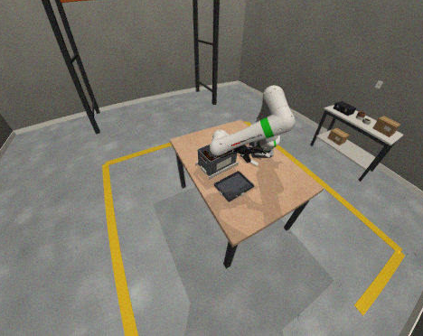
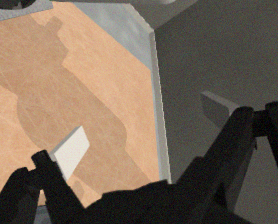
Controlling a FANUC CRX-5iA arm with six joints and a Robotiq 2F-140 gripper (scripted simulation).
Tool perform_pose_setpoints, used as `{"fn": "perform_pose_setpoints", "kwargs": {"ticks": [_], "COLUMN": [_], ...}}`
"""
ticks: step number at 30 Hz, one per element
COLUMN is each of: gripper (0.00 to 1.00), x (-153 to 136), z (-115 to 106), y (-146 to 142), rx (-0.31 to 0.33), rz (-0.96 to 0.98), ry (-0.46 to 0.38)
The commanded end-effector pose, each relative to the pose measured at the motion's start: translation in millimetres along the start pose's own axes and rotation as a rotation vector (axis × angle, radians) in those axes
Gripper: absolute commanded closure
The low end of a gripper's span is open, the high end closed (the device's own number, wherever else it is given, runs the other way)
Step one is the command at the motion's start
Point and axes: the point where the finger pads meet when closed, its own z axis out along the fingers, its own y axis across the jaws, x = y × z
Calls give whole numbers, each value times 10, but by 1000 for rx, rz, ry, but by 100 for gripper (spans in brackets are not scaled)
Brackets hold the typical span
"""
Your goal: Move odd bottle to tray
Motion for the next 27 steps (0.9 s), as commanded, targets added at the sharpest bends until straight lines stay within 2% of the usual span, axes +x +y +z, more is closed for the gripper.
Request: {"fn": "perform_pose_setpoints", "kwargs": {"ticks": [1, 6, 9, 10, 12, 15, 24, 26, 27], "gripper": [0, 0, 0, 0, 0, 0, 0, 0, 0], "x": [-294, -657, -699, -759, -775, -777, -718, -718, -687], "z": [86, 242, 263, 173, -166, -379, -1328, -1328, -1553], "y": [-8, 61, 74, 76, 49, 45, 149, 149, 205], "rx": [38, 66, 68, 97, 175, 223, 444, 444, 498], "rz": [-160, -366, -390, -426, -441, -447, -447, -447, -441], "ry": [33, 71, 75, 89, 115, 131, 196, 196, 210]}}
